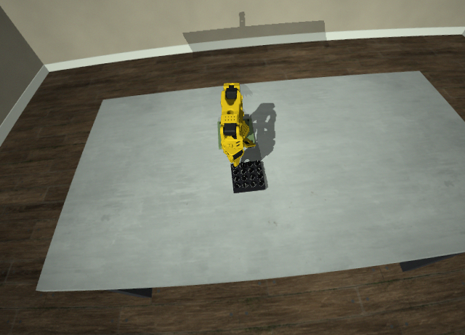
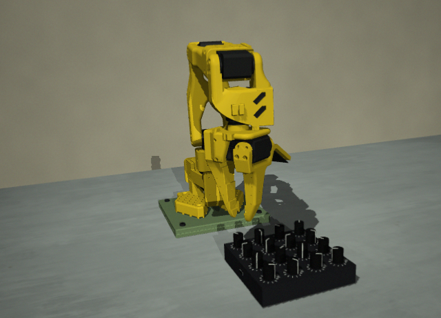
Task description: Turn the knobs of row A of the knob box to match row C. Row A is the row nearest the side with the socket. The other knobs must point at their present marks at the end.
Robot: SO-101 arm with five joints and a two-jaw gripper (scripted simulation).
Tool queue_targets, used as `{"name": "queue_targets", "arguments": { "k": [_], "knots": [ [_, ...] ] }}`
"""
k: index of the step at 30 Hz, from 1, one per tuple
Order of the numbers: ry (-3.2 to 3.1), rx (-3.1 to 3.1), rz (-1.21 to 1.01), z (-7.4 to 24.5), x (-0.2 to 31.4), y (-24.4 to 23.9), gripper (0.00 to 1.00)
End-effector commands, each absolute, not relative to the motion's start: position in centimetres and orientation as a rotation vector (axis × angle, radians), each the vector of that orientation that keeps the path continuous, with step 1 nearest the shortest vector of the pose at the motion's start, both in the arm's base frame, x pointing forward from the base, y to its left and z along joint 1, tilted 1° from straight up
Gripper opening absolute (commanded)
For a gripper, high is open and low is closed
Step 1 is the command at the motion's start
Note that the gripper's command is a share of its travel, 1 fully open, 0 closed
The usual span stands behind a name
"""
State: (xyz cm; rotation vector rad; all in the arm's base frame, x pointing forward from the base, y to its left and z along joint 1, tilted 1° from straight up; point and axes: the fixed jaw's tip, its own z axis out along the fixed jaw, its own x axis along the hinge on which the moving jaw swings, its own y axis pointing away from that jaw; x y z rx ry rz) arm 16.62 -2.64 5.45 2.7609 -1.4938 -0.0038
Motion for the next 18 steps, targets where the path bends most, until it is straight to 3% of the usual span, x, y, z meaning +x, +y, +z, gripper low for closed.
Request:
{"name": "queue_targets", "arguments": {
  "k": [1, 18],
  "knots": [
    [-1.588, 2.707, -0.01, 5.6, 16.4, -2.9, 0.1],
    [-2.178, 2.268, 0.008, 6.3, 16.3, -4.8, 0.14]
  ]
}}
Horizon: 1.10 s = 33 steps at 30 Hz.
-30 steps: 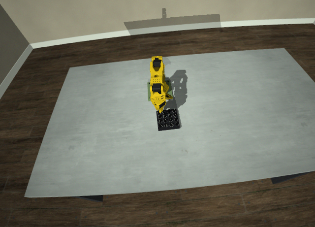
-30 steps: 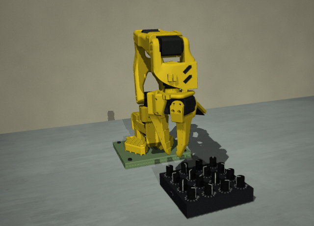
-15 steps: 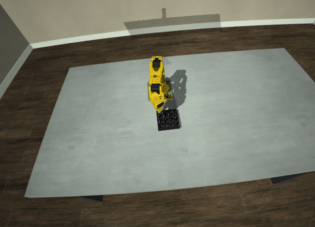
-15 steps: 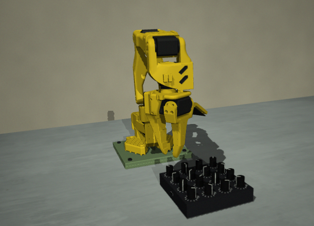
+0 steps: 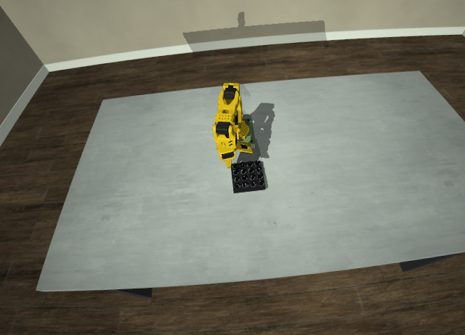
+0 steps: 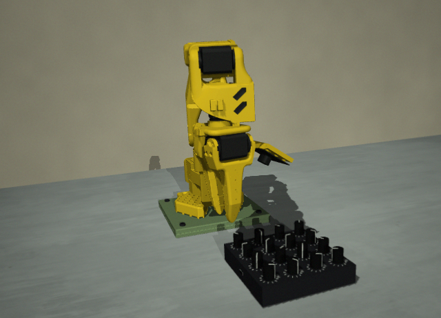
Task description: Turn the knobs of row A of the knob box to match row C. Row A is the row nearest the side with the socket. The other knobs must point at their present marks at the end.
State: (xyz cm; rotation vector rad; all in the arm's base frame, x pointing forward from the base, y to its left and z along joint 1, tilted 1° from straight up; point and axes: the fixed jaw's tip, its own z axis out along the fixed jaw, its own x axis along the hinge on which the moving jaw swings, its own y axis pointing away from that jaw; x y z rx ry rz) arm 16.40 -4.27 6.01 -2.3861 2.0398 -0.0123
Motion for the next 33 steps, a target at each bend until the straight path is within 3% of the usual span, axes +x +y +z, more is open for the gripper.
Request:
{"name": "queue_targets", "arguments": {
  "k": [1, 20, 33],
  "knots": [
    [2.221, -2.217, -0.01, 6.3, 16.3, -4.9, 0.15],
    [2.932, -1.069, -0.037, 7.5, 15.8, -8.4, 0.24],
    [3.1, -0.166, -0.049, 8.3, 15.1, -10.9, 0.3]
  ]
}}
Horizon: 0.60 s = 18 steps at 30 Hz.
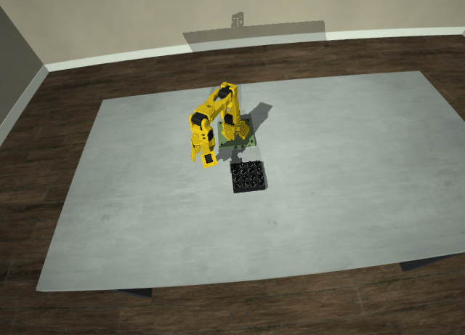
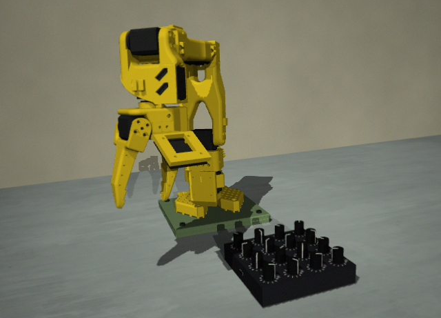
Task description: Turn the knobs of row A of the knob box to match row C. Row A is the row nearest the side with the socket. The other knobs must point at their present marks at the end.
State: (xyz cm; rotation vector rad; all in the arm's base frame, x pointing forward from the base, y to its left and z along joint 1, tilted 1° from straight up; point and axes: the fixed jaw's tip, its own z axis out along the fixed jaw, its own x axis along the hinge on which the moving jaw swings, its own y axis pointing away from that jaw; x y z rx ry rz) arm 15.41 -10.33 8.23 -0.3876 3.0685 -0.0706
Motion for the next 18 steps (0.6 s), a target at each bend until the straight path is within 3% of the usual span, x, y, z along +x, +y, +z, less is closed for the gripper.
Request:
{"name": "queue_targets", "arguments": {
  "k": [1, 18],
  "knots": [
    [3.102, -0.088, -0.049, 8.4, 15.0, -11.1, 0.3],
    [2.963, 0.855, -0.054, 9.2, 13.7, -13.8, 0.37]
  ]
}}
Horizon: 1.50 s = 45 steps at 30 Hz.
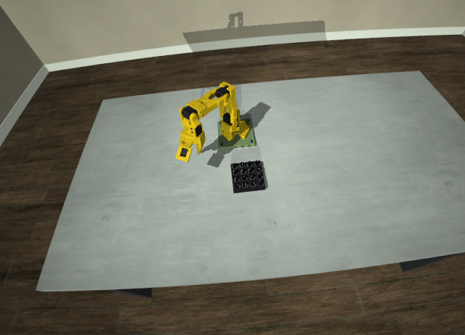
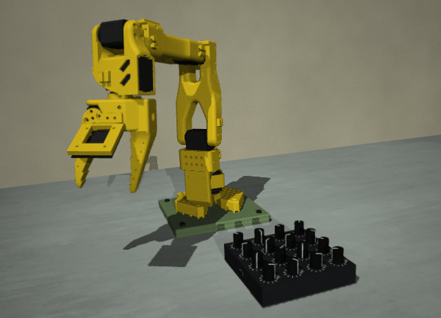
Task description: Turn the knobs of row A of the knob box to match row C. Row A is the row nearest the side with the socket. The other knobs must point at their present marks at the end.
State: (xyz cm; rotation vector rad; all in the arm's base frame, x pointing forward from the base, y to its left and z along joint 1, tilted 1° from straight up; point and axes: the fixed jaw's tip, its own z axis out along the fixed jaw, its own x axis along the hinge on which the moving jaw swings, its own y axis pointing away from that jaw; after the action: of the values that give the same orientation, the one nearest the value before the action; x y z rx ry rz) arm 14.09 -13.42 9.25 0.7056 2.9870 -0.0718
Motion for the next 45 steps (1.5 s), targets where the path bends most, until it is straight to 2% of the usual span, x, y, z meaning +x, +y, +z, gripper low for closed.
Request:
{"name": "queue_targets", "arguments": {
  "k": [1, 18, 45],
  "knots": [
    [2.949, 0.899, -0.054, 9.3, 13.7, -14.0, 0.37],
    [2.8, 1.269, -0.053, 9.6, 12.9, -15.1, 0.4],
    [2.784, 1.301, -0.053, 9.7, 12.9, -15.2, 0.4]
  ]
}}
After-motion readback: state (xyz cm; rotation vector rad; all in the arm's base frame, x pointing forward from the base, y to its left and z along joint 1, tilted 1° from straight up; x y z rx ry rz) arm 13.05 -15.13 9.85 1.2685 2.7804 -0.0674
